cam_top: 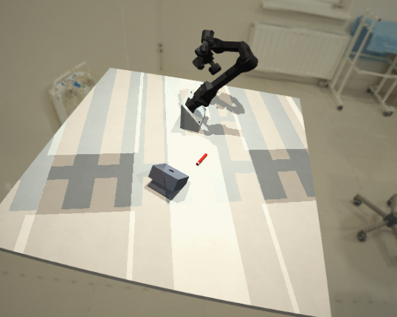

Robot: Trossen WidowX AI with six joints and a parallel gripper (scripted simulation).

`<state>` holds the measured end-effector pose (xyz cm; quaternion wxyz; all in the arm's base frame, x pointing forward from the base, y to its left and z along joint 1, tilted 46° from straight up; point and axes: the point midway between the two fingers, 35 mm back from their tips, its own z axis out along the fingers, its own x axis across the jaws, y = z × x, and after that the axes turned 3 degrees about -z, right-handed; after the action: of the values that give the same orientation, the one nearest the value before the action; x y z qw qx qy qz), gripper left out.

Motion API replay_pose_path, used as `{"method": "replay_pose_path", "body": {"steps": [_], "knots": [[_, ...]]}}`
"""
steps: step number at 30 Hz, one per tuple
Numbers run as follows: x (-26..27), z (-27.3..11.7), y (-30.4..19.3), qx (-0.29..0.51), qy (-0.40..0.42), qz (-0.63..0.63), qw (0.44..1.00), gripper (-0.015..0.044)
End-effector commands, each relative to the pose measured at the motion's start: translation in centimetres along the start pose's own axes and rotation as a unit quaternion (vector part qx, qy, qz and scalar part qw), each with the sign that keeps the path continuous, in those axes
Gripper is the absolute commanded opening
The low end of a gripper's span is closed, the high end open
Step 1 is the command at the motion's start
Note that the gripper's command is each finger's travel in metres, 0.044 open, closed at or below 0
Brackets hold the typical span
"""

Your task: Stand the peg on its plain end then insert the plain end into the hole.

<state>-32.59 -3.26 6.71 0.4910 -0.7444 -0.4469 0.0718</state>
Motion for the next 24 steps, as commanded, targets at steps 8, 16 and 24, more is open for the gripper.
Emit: {"method": "replay_pose_path", "body": {"steps": [8, 16, 24], "knots": [[-4.2, -5.1, 2.4, -0.019, -0.108, 0.020, 0.994, 0.0440], [-7.6, -11.5, 6.6, -0.081, -0.217, 0.043, 0.972, 0.0440], [-8.6, -18.3, 11.7, -0.155, -0.304, 0.029, 0.939, 0.0440]]}}
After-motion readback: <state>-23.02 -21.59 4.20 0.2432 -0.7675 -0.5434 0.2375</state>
